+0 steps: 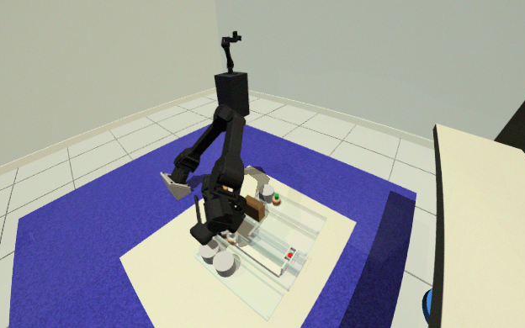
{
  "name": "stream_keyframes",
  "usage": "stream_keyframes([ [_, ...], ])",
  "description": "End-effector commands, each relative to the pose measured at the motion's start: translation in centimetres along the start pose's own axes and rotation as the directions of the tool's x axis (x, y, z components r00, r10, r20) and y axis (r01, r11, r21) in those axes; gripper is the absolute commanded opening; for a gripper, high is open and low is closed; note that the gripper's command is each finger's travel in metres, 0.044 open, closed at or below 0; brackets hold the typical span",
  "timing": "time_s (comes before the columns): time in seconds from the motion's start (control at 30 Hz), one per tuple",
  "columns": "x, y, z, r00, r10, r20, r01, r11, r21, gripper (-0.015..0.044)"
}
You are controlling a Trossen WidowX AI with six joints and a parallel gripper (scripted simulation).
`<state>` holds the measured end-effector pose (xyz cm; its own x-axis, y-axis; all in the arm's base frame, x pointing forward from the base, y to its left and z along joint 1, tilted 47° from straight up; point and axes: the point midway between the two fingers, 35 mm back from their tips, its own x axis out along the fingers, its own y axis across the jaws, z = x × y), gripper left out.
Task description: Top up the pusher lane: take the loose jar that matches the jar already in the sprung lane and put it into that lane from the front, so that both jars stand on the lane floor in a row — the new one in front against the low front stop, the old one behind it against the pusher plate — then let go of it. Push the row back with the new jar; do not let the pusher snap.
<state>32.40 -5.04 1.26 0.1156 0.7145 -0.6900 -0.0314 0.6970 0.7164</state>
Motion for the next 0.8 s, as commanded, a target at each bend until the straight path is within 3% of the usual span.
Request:
stream_keyframes([
  [0.0,0.0,0.0,-0.1,1.000,0.001,0.000,-0.001,1.000,-0.003,0.0000],
  [0.37,0.0,0.0,0.0,1.000,0.001,0.000,-0.001,1.000,-0.003,0.0276],
  [0.77,-2.0,0.0,0.0,1.000,0.000,-0.001,0.000,1.000,-0.003,0.0276],
])
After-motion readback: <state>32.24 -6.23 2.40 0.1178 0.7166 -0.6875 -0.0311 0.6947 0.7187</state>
